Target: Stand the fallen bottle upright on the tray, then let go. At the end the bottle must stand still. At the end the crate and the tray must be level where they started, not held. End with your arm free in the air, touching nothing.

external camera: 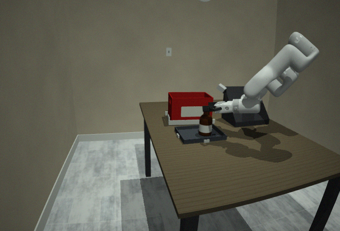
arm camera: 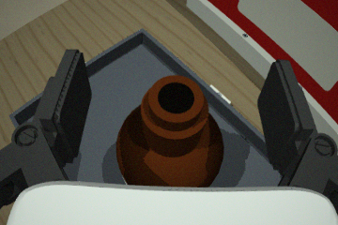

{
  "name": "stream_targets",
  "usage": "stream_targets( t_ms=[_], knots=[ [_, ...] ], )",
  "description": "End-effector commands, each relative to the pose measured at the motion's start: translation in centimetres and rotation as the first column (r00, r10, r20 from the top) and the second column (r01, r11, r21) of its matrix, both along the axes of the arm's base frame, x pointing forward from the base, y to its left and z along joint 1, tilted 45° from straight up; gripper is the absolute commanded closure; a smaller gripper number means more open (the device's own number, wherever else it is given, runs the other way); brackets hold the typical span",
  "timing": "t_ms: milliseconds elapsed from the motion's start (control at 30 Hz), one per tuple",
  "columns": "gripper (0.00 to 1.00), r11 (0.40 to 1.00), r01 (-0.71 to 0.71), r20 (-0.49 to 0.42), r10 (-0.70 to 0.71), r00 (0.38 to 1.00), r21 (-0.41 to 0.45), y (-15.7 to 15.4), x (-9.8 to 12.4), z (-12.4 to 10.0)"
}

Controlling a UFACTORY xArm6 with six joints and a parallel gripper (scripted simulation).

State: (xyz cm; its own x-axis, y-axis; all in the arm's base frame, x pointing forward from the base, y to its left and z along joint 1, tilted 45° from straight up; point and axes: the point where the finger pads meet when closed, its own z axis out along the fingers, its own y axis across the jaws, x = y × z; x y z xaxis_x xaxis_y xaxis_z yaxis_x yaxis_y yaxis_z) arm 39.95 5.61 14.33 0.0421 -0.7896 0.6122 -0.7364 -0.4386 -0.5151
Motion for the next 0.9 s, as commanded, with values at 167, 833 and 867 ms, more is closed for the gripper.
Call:
stream_targets(
  t_ms=[167,833,867],
  knots=[
    [0.00,1.000,0.001,0.001,-0.001,1.000,0.001,-1.4,-0.1,1.5],
    [0.00,1.000,0.001,0.001,-0.001,1.000,0.001,-4.1,-0.4,4.2],
    [0.00,1.000,0.001,0.001,-0.001,1.000,0.001,-4.2,-0.4,4.3]
  ],
)
